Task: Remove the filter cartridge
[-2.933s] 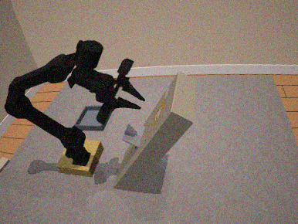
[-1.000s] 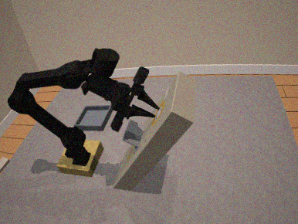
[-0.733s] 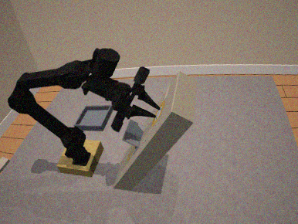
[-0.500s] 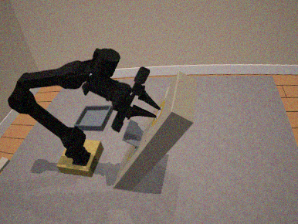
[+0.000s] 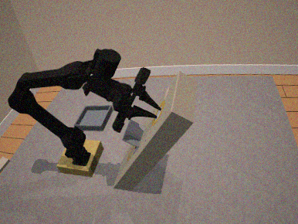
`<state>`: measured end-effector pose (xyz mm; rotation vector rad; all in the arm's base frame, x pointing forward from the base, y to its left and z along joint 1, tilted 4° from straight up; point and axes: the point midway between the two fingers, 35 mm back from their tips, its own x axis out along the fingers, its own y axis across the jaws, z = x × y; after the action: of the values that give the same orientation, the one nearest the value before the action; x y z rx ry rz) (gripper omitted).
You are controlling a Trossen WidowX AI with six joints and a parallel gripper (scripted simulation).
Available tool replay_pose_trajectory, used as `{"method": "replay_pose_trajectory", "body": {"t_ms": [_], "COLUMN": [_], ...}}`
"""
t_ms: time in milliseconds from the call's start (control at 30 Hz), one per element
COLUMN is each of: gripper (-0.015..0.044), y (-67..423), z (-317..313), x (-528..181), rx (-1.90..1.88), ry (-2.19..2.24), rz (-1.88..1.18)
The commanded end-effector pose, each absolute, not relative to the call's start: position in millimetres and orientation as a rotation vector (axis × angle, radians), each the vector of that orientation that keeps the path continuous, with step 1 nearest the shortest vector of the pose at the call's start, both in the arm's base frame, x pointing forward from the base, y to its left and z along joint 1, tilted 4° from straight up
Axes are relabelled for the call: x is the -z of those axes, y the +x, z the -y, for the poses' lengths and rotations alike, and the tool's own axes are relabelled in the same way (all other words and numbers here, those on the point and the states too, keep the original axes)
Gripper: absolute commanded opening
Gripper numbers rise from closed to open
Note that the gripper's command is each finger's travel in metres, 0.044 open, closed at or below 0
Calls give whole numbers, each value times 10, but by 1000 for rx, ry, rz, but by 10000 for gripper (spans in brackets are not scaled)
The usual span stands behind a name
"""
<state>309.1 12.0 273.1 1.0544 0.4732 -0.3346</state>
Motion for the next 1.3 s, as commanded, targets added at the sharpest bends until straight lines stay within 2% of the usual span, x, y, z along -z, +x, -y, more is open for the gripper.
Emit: {"method": "replay_pose_trajectory", "body": {"t_ms": [0,1267], "gripper": [107,107], "y": [3099,3228], "z": [-124,-119], "x": [-2718,-2641], "rx": [332,331], "ry": [1050,1051], "rz": [-477,-476]}}
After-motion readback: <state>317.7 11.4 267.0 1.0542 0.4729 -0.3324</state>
